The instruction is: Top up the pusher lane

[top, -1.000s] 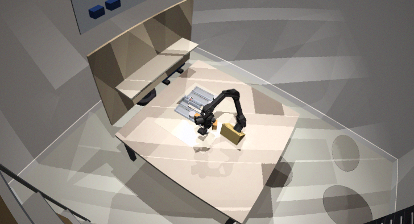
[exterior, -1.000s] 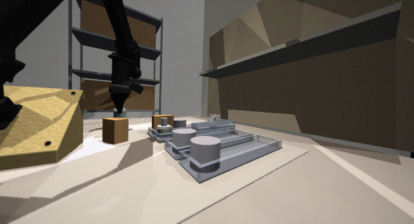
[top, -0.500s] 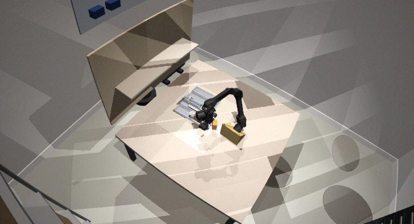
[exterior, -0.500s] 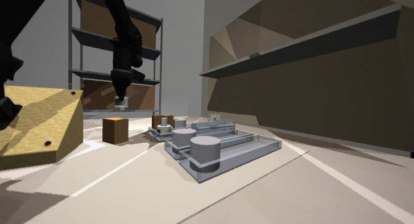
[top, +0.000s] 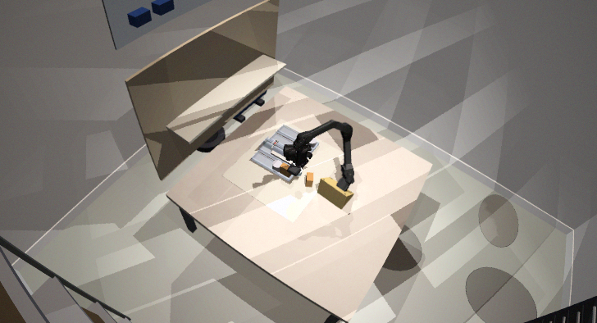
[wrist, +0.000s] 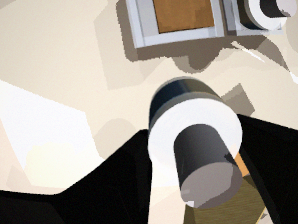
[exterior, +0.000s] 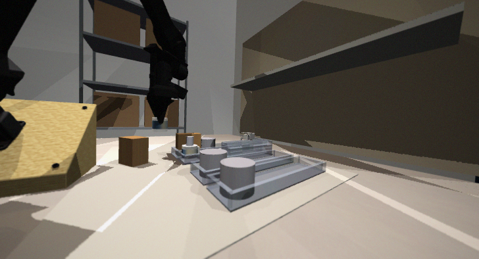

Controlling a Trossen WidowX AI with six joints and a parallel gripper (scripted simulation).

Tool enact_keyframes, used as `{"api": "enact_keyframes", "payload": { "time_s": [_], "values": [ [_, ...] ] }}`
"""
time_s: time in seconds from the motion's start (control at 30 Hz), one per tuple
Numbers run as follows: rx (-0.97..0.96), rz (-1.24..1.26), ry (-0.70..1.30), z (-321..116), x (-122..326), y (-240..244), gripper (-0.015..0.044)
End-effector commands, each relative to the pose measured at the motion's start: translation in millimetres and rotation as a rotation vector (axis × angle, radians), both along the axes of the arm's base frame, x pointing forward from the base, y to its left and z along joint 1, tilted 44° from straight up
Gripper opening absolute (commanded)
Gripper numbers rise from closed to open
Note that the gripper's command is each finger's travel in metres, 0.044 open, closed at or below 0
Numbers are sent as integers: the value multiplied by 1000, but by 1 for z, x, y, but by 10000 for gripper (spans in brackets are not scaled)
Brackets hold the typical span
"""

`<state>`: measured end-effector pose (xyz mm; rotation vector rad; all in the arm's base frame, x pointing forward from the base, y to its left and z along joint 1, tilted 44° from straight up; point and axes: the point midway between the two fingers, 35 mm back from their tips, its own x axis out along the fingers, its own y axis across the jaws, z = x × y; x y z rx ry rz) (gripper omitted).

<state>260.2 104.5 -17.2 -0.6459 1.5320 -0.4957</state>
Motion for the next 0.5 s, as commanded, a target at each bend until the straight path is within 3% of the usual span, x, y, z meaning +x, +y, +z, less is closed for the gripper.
{"api": "enact_keyframes", "payload": {
  "time_s": [0.0,0.47],
  "values": [
    [1,5,-8,10,10,-17,0],
    [-32,4,-2,39,27,-82,0]
  ]
}}
